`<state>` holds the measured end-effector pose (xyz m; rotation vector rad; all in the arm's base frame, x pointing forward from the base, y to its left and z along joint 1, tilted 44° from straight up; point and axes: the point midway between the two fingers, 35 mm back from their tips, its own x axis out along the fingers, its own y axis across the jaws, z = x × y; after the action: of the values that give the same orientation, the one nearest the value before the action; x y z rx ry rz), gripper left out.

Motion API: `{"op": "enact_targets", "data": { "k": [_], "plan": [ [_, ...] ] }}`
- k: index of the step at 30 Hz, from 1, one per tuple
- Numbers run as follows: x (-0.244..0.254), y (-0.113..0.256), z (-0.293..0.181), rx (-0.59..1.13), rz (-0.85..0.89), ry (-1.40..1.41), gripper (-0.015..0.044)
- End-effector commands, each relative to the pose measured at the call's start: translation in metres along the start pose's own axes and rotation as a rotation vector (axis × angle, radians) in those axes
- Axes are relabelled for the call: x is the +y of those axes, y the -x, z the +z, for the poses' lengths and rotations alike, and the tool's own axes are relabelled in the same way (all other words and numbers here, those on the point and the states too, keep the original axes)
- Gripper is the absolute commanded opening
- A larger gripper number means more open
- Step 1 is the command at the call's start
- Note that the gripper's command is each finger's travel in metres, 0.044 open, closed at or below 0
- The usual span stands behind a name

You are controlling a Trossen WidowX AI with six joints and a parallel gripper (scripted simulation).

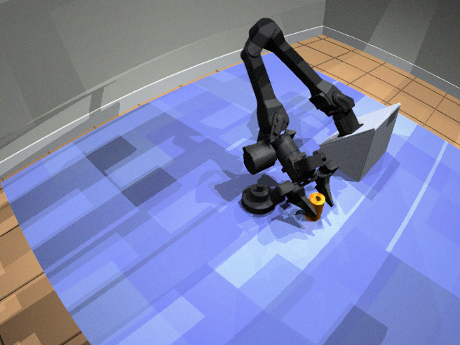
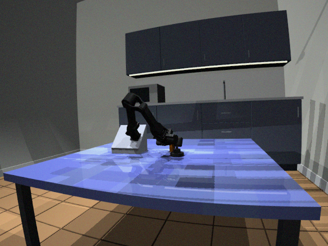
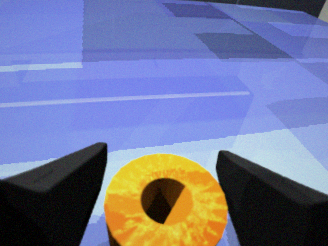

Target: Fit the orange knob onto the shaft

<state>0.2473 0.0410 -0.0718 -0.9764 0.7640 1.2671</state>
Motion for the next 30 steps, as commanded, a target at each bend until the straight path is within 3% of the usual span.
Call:
{"op": "enact_targets", "data": {
  "k": [1, 7, 14, 20, 26, 30],
  "plan": [
    [0.0, 0.0, 0.0, -0.003, -0.001, 0.001, 0.026],
    [0.0, 0.0, 0.0, -0.003, -0.001, 0.001, 0.026],
    [0.0, 0.0, 0.0, -0.003, -0.001, 0.001, 0.044],
    [-0.001, 0.001, 0.002, -0.003, -0.001, 0.001, 0.044],
    [-0.002, 0.026, 0.067, -0.002, -0.001, 0.001, 0.044],
    [-0.001, 0.03, 0.075, -0.004, -0.002, 0.0, 0.044]
  ]
}}
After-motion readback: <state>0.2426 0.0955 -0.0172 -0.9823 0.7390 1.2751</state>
